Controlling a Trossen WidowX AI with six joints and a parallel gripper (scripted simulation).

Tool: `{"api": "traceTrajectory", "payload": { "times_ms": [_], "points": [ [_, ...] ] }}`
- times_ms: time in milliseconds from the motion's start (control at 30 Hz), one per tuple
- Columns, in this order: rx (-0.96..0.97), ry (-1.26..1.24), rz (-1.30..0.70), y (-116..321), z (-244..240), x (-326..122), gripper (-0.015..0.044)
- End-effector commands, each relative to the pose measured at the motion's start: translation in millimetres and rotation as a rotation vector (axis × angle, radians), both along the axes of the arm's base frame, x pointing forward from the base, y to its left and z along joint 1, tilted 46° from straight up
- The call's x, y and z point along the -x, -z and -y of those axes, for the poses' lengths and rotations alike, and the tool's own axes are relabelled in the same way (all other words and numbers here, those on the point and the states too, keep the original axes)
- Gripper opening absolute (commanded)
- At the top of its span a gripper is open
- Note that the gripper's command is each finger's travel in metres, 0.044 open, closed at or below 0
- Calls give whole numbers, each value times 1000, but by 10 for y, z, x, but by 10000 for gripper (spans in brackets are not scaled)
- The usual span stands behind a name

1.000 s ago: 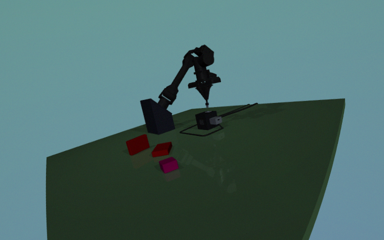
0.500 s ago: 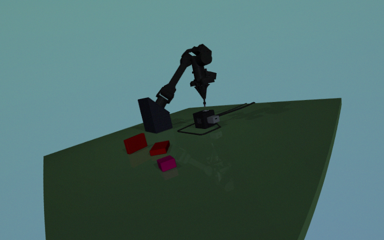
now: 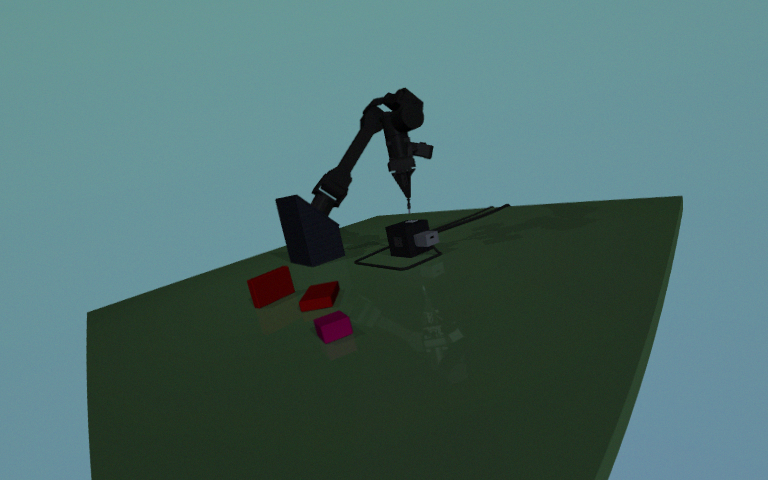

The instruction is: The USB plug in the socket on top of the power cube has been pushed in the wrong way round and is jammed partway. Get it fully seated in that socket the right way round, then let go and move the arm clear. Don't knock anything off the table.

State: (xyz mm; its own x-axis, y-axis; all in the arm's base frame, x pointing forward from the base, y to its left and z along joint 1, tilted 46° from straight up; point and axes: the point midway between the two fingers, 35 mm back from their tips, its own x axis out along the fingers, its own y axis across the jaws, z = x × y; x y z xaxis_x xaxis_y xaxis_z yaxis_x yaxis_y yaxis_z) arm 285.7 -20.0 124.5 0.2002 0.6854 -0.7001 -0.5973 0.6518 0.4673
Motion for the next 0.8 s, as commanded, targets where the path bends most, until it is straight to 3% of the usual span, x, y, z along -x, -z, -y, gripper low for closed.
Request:
{"api": "traceTrajectory", "payload": {
  "times_ms": [0,767],
  "points": [
    [-19,66,-66,7,-2,4,0],
    [-139,487,-478,7,-2,4,0]
  ]
}}
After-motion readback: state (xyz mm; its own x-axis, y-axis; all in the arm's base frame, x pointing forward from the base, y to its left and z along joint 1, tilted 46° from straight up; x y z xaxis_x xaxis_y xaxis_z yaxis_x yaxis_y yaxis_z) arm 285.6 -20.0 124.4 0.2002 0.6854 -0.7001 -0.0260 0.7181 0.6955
